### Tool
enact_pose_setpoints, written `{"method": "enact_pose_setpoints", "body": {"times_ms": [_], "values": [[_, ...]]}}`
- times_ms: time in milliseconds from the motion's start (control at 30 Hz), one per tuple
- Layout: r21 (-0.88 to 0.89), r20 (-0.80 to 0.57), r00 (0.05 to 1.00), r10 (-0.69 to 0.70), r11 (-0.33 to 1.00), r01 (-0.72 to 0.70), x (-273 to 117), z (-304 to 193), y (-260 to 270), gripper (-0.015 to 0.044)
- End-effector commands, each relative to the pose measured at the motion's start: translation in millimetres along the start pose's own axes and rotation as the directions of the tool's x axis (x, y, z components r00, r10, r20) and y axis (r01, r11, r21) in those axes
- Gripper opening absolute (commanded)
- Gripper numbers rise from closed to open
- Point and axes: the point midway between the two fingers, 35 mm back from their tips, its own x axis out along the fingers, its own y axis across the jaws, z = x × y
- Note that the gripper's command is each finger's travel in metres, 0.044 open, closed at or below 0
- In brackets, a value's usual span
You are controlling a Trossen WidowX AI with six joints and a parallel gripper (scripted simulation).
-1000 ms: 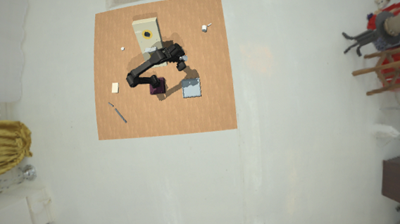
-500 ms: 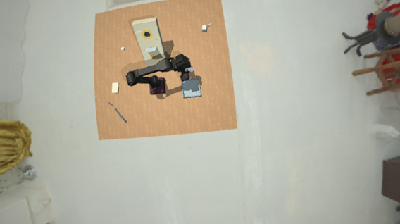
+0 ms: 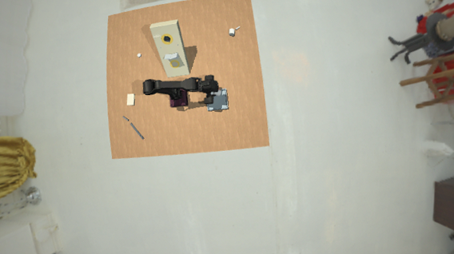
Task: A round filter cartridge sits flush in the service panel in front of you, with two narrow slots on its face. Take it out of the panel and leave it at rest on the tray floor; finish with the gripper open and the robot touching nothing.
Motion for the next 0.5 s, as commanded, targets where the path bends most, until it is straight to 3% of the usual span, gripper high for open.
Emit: {"method": "enact_pose_setpoints", "body": {"times_ms": [0, 467], "values": [[0.065, 0.004, 0.999, -0.041, 0.997, 0.04, 11, -8, -19, 0.0], [0.107, -0.001, 0.998, -0.066, 0.992, 0.066, 51, -31, -31, 0.0]]}}
